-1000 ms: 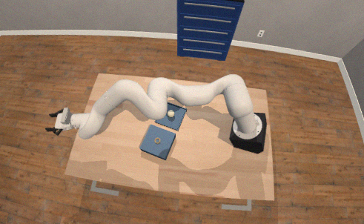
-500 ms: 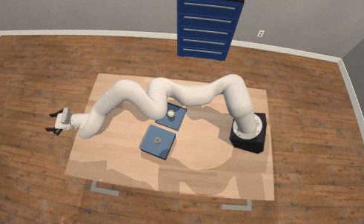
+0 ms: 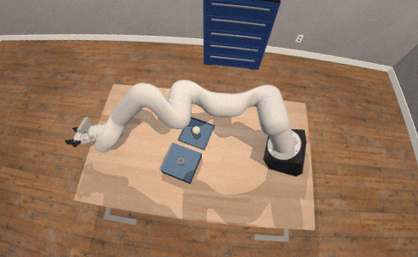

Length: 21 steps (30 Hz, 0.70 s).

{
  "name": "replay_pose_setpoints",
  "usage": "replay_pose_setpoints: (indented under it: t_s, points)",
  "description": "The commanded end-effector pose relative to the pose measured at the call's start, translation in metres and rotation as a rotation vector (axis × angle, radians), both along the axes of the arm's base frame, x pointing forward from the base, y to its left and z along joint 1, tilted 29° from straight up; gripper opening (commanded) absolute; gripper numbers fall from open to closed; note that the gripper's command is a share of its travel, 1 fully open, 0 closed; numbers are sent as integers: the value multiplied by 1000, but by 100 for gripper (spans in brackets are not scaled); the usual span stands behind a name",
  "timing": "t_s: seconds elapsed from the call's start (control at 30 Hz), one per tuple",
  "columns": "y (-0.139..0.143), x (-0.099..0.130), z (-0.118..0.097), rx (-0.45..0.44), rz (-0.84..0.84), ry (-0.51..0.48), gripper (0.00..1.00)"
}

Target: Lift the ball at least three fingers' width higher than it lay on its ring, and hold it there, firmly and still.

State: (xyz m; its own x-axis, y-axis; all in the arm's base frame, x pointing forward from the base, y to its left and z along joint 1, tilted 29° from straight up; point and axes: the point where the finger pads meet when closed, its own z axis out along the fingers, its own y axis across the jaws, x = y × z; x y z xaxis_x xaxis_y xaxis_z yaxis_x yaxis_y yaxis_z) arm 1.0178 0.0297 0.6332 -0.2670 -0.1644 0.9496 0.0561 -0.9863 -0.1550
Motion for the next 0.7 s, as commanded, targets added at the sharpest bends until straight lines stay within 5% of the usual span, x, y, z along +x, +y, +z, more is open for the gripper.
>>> replay_pose_setpoints:
  t_s: [0.0, 0.03, 0.5, 0.57, 0.6, 0.67]
  points:
    - [-25, -23, -26, 115, -2, 122, 100]
    - [-48, -33, -53, 233, -19, 227, 100]
    - [-102, -124, -159, 835, -274, 538, 100]
    - [-102, -124, -159, 835, -274, 538, 100]
    - [-110, -150, -181, 961, -330, 594, 100]
    - [-111, -164, -191, 1025, -363, 614, 100]
